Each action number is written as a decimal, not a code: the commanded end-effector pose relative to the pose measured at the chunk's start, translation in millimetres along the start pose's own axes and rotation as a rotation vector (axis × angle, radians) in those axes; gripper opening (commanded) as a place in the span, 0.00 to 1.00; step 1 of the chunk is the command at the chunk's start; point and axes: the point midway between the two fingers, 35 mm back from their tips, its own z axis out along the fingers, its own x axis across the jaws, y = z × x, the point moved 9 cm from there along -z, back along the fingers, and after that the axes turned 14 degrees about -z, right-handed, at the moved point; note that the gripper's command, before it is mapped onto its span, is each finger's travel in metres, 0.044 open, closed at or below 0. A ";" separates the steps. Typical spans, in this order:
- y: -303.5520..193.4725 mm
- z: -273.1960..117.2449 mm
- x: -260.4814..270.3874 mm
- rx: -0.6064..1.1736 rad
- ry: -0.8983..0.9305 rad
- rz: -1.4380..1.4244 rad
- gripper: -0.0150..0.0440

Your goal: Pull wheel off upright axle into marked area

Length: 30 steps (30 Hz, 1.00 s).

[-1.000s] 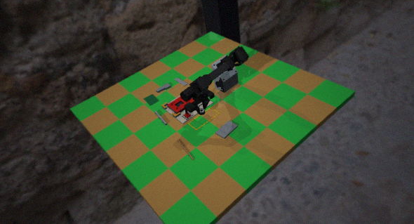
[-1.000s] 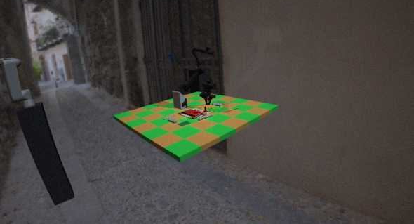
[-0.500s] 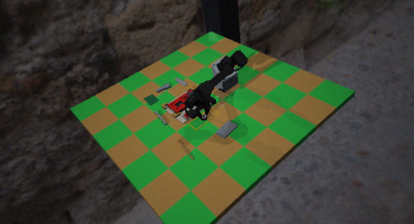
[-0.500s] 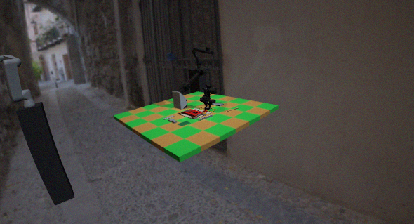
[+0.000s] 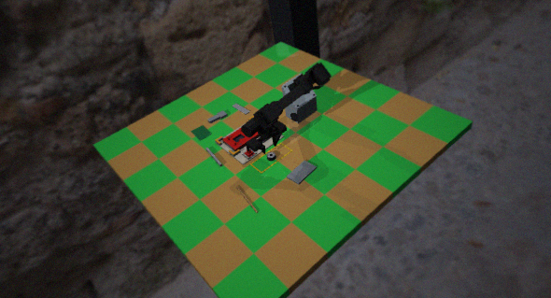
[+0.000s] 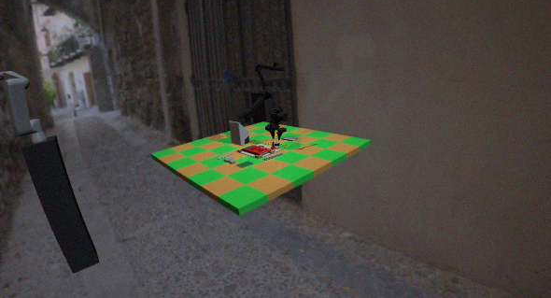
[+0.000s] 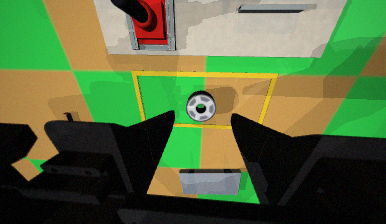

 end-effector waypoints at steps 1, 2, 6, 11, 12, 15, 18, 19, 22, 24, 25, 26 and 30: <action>-2.3 -22.4 0.6 0.004 0.010 -0.007 0.76; -2.3 -22.4 0.6 0.004 0.010 -0.007 0.76; 7.0 -29.4 -19.4 -0.013 0.011 -0.009 0.94; 15.6 -56.3 -64.3 -0.015 0.004 -0.019 1.00; 16.6 -60.7 -73.7 -0.011 0.004 -0.015 1.00; 17.5 -66.7 -87.6 0.001 0.005 -0.003 1.00; 17.5 -66.7 -87.6 0.001 0.005 -0.003 1.00; 17.5 -66.7 -87.6 0.001 0.005 -0.003 1.00; 17.5 -66.7 -87.6 0.001 0.005 -0.003 1.00; 17.5 -66.7 -87.6 0.001 0.005 -0.003 1.00; 17.5 -66.7 -87.6 0.001 0.005 -0.003 1.00; 17.5 -66.7 -87.6 0.001 0.005 -0.003 1.00; 17.5 -66.7 -87.6 0.001 0.005 -0.003 1.00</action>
